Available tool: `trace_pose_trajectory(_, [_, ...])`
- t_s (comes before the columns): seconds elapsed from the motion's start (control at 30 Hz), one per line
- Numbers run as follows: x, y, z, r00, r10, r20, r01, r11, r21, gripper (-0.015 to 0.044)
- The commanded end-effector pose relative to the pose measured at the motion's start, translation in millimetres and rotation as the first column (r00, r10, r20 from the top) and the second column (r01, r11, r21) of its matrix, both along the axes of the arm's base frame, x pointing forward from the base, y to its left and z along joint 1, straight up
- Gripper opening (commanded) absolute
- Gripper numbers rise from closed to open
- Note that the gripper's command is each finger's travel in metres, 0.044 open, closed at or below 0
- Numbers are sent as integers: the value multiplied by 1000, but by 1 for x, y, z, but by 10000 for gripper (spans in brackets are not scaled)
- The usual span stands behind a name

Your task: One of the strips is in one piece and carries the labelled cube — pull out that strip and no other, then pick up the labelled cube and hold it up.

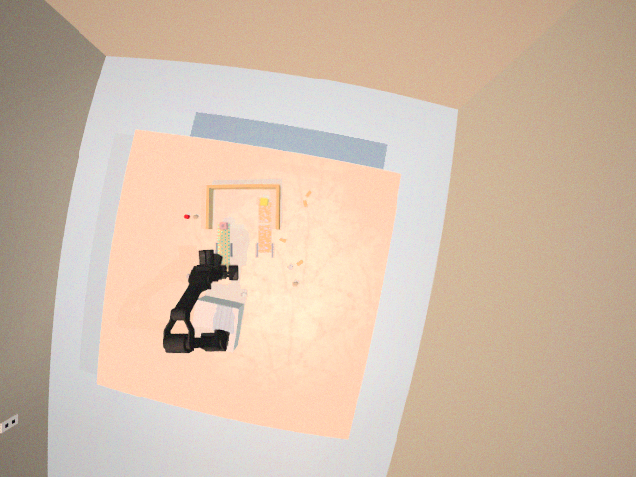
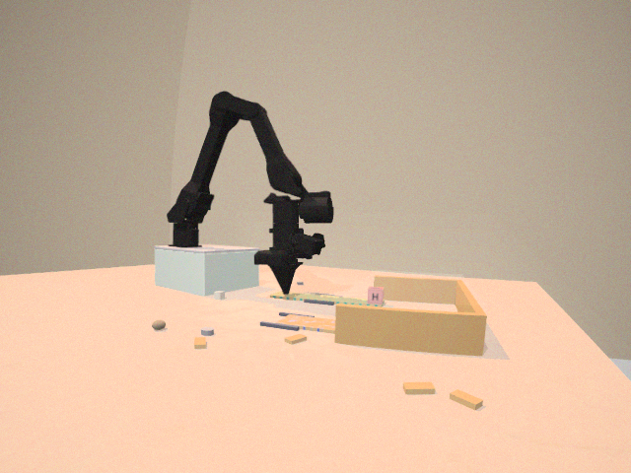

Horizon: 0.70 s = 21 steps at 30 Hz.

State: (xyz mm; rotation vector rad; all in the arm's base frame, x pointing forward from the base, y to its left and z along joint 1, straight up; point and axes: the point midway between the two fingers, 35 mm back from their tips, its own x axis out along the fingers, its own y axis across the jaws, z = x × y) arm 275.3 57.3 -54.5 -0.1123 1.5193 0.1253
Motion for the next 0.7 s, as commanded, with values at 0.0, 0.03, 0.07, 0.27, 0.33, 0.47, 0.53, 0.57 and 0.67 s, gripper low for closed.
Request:
trace_pose_trajectory(0.0, [-14,-3,-5,1000,-5,-24,5,1000,-6,0])
trace_pose_trajectory(0.03, [-16,-3,-5,1000,-5,-24,5,1000,-6,0])
trace_pose_trajectory(0.07, [-17,-3,-5,1000,-5,-25,5,1000,-6,0])
trace_pose_trajectory(0.27, [-26,-4,-5,1000,-5,-25,5,1000,-7,0])
trace_pose_trajectory(0.33, [-29,-5,-5,1000,-5,-25,5,1000,-7,0])
trace_pose_trajectory(0.47, [-34,-6,-5,1000,-5,-26,5,1000,-7,0])
trace_pose_trajectory(0.53, [-37,-6,-5,1000,-5,-26,5,1000,-7,0])
trace_pose_trajectory(0.57, [-39,-6,-5,1000,-5,-26,5,1000,-7,0])
trace_pose_trajectory(0.67, [-43,-7,-6,1000,-5,-27,5,1000,-7,0])
